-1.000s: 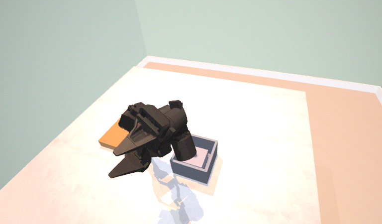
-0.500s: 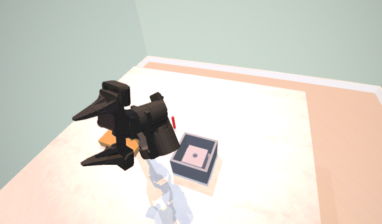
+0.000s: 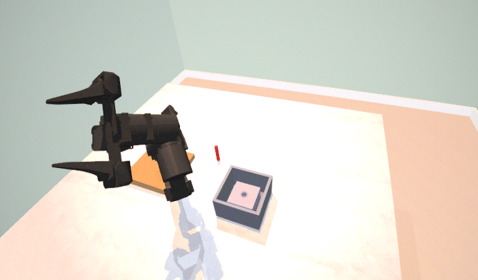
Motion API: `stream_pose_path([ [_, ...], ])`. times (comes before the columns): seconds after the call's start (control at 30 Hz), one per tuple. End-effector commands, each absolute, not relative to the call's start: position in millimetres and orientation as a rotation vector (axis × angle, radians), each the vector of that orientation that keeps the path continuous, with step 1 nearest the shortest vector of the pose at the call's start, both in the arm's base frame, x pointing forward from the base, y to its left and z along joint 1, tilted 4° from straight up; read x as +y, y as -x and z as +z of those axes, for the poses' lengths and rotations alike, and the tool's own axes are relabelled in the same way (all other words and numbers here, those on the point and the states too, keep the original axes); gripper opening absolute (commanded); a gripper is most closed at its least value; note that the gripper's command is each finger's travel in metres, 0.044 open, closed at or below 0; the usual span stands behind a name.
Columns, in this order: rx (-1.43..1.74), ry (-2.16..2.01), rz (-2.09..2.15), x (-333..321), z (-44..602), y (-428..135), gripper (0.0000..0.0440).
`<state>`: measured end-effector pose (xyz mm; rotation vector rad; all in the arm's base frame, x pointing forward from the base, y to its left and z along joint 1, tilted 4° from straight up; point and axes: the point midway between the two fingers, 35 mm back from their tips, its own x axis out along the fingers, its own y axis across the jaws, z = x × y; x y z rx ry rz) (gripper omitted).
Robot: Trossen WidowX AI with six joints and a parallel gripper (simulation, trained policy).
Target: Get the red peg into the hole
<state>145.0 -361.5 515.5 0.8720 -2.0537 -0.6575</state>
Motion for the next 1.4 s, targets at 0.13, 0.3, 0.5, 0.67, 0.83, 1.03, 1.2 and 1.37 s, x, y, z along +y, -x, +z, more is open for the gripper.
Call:
stream_pose_path([
  [0.13,-2.198,-0.839,-0.317,-336,544,-99,0.0440],
  [0.3,-2.251,-0.800,-0.105,-317,558,-72,0.0440],
  [0.5,-2.279,-0.738,0.153,-288,574,-40,0.0440],
  [0.67,-2.270,-0.676,0.367,-260,585,-16,0.0440],
  [0.83,-2.231,-0.607,0.575,-229,593,6,0.0440],
  [1.03,-2.147,-0.517,0.810,-187,600,28,0.0440],
  [1.2,-2.046,-0.440,0.987,-150,602,43,0.0440],
  [1.37,-1.921,-0.362,1.145,-111,600,54,0.0440],
])
